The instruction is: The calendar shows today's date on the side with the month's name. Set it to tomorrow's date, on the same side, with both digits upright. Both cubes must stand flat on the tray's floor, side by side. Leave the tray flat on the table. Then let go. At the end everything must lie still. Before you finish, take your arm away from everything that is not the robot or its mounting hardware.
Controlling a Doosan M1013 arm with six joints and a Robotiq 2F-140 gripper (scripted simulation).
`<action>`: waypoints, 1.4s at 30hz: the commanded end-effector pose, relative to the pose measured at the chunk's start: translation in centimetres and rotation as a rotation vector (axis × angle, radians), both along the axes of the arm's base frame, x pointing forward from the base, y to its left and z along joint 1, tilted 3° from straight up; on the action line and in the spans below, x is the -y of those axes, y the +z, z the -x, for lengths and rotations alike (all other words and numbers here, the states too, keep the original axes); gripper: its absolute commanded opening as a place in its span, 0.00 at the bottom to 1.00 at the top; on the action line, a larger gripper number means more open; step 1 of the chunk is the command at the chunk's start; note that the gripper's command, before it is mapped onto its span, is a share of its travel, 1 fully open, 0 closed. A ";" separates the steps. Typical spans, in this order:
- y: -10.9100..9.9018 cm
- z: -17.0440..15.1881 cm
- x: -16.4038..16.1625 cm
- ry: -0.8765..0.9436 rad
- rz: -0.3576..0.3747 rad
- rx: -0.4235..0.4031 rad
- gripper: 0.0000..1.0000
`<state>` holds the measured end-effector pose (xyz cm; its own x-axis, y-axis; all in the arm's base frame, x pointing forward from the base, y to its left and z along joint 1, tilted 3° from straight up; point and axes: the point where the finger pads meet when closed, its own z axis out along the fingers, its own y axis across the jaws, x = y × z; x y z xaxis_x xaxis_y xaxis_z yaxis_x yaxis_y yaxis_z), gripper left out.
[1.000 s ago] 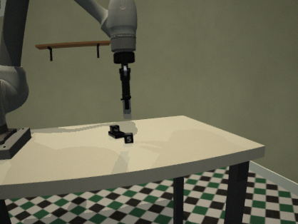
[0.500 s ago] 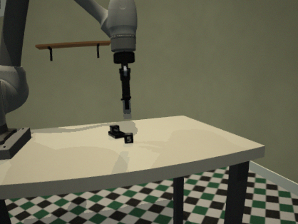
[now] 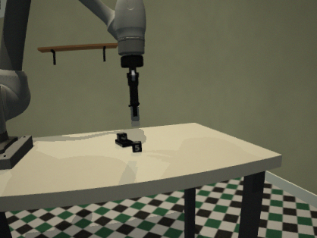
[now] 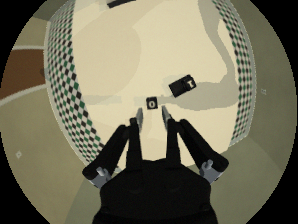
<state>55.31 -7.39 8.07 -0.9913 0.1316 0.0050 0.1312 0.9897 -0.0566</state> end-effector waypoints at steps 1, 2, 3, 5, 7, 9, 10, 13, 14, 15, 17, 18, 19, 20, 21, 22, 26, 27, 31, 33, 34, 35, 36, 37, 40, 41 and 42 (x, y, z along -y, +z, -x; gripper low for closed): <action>0.0 0.0 0.0 0.000 0.000 0.000 0.29; -0.1 0.0 0.0 0.000 0.000 0.000 0.29; -0.1 0.0 0.0 0.000 0.000 0.000 0.29; -0.2 0.0 0.0 0.000 0.000 0.000 0.29; -0.4 0.0 0.0 0.000 0.000 0.000 0.29; -0.5 0.0 0.0 0.000 0.000 0.000 0.29; -0.6 0.0 0.0 0.000 0.000 0.000 0.29; -0.7 0.0 0.0 0.000 0.000 0.000 0.29; -0.9 0.0 0.0 0.000 0.000 0.000 0.29; -1.0 0.0 0.0 0.000 0.000 0.000 0.29; -1.2 0.0 0.1 0.000 0.000 0.000 0.29; -1.4 0.0 0.1 0.000 0.000 0.000 0.29; -1.5 0.0 0.1 0.000 0.000 0.000 0.29; -1.7 0.0 0.1 0.000 0.000 0.000 0.29; -1.8 0.0 0.1 0.000 0.000 0.000 0.29; -2.0 0.0 0.1 0.000 0.000 0.000 0.29; -2.6 0.0 0.1 0.000 0.000 0.000 0.29; -2.8 0.0 0.1 0.000 0.000 0.000 0.29; -3.1 0.0 0.1 0.000 0.000 0.000 0.29; -3.4 0.0 0.2 0.000 0.000 0.000 0.29; -3.6 0.0 0.2 0.000 0.000 0.000 0.29; -3.7 0.0 0.2 0.000 0.000 0.000 0.29; -3.9 0.0 0.2 0.000 0.000 0.000 0.29; -4.0 0.0 0.2 0.000 0.000 0.000 0.29; -4.4 0.0 0.2 0.000 0.000 0.000 0.29; -4.5 0.0 0.2 0.000 0.000 0.000 0.29; -4.6 0.1 0.2 0.000 0.000 0.000 0.29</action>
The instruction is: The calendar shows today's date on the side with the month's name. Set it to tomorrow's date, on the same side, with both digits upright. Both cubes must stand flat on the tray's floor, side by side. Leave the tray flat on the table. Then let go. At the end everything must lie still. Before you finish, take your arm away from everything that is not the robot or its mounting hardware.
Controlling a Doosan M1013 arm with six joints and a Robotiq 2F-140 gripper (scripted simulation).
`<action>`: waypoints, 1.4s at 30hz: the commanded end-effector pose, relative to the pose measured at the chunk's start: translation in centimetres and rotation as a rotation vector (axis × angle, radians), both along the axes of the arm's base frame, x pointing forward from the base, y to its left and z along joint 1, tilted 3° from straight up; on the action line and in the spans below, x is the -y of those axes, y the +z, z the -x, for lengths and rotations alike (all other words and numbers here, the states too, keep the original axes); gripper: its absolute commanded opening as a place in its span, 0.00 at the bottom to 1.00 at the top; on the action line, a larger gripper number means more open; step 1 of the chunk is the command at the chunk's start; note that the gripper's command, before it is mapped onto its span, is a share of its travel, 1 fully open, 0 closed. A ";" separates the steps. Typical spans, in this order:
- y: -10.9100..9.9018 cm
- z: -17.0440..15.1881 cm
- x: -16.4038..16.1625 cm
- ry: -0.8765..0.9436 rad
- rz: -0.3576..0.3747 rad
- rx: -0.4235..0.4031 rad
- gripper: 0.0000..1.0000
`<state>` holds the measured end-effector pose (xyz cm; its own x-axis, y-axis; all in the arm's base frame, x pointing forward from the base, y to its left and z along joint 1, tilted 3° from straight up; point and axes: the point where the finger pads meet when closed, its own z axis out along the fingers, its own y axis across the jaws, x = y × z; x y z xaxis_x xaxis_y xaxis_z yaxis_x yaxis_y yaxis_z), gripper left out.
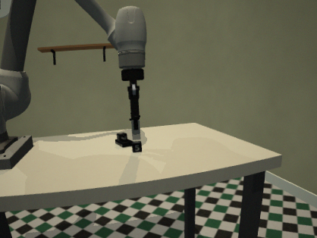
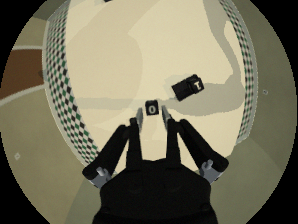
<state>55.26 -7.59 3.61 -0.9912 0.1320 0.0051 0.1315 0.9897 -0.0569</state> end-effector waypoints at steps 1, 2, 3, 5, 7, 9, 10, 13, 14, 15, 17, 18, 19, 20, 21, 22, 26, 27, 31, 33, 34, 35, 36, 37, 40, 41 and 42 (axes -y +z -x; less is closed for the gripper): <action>-0.2 0.0 0.0 0.000 0.000 0.000 0.29; -0.3 0.0 0.0 0.000 0.000 0.000 0.29; -0.3 0.0 0.0 0.000 0.000 0.000 0.29; -0.3 0.0 0.0 0.000 0.000 0.000 0.29; -0.5 0.0 0.0 0.000 0.000 0.000 0.29; -0.6 0.0 0.0 0.000 0.000 0.000 0.29; -0.6 0.0 0.0 0.000 0.000 0.000 0.29; -0.7 0.0 0.0 0.000 0.000 0.000 0.29; -0.7 0.0 0.0 0.000 0.000 0.000 0.29; -0.7 0.0 0.0 0.000 0.000 0.000 0.29; -0.7 0.0 0.0 0.000 0.000 0.000 0.29; -0.7 0.0 0.0 0.000 0.000 0.000 0.29; -0.7 0.0 0.0 0.000 0.000 0.000 0.29; -0.7 0.0 0.0 0.000 0.000 0.000 0.29; -0.7 0.0 0.0 0.000 0.000 0.000 0.29; -0.7 0.0 0.0 0.000 0.000 0.000 0.29; -0.7 0.0 0.0 0.000 0.000 0.000 0.29; -0.7 0.0 0.0 0.000 0.000 0.000 0.29; -0.7 0.0 0.0 0.000 0.000 0.000 0.29; -0.7 0.0 0.0 0.000 0.000 0.000 0.29; -0.7 0.0 0.0 0.000 0.000 0.000 0.29; -0.7 0.0 0.0 0.000 0.000 0.000 0.29; -0.7 0.0 0.0 0.000 0.000 0.000 0.29; -0.7 0.0 0.0 0.000 0.000 0.000 0.29; -0.7 0.0 0.0 0.000 0.000 0.000 0.29; -0.7 0.0 0.0 0.000 0.000 0.000 0.29; -0.7 0.0 0.0 0.000 0.000 0.000 0.29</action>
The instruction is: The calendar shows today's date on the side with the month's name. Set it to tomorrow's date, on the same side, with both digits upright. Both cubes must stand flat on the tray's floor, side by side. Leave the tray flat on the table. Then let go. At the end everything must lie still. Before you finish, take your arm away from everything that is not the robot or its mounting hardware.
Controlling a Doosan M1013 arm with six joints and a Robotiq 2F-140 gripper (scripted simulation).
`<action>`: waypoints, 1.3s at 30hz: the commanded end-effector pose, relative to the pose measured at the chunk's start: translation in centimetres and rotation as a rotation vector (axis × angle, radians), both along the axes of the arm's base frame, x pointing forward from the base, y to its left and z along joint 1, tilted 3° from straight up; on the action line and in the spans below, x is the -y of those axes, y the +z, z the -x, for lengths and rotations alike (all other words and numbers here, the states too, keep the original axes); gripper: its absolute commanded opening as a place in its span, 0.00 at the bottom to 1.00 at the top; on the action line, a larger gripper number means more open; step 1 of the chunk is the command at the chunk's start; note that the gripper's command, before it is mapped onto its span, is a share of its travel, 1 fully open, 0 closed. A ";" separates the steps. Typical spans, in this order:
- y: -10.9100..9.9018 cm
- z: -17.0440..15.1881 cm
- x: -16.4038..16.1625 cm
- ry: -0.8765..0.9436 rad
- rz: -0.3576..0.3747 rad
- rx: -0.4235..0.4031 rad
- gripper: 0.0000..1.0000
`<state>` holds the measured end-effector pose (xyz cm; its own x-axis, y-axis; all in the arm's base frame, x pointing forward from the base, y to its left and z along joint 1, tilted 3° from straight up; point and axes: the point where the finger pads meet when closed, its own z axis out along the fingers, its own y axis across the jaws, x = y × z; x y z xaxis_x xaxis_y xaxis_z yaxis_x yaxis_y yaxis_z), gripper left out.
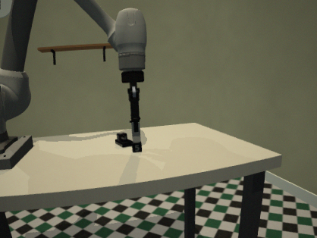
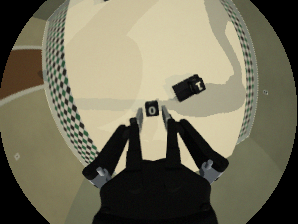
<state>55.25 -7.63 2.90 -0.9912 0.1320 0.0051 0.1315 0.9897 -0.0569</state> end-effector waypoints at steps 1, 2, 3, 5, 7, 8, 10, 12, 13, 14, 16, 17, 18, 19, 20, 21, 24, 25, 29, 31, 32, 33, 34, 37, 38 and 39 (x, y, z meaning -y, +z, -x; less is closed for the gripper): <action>0.0 0.0 0.0 0.000 0.000 0.000 0.29; 0.0 0.0 0.0 0.000 0.000 0.000 0.29; 0.0 0.0 0.0 0.000 0.000 0.000 0.29; 0.0 0.0 0.0 0.000 0.000 0.000 0.29; 0.0 0.0 0.0 0.000 0.000 0.000 0.29; 0.0 0.0 0.0 0.000 0.000 0.000 0.29; 0.0 0.0 0.0 0.000 0.000 0.000 0.29; 0.0 0.0 0.0 0.000 0.000 0.000 0.29; 0.0 0.0 0.0 0.000 0.000 0.000 0.29; 0.0 0.0 0.0 0.000 0.000 0.000 0.29; -0.1 0.0 0.0 0.000 0.000 0.000 0.29; -0.1 0.0 0.0 0.000 0.000 0.000 0.29; -0.2 0.0 0.0 0.000 0.000 0.000 0.29; -0.3 0.0 0.0 0.000 0.000 0.000 0.29; -0.4 0.0 0.0 0.000 0.000 0.000 0.29; -0.5 0.0 0.0 0.000 0.000 0.000 0.29; -1.0 0.0 0.0 0.000 0.000 0.000 0.29; -1.2 0.0 0.1 0.000 0.000 0.000 0.29; -1.7 0.0 0.1 0.000 0.000 0.000 0.29; -1.9 0.0 0.1 0.000 0.000 0.000 0.29; -2.1 0.0 0.1 0.000 0.000 0.000 0.29; -2.2 0.0 0.1 0.000 0.000 0.000 0.29; -2.4 0.0 0.1 0.000 0.000 0.000 0.29; -2.8 0.0 0.1 0.000 0.000 0.000 0.29; -2.8 0.0 0.2 0.000 0.000 0.000 0.29; -2.9 0.0 0.2 0.000 0.000 0.000 0.29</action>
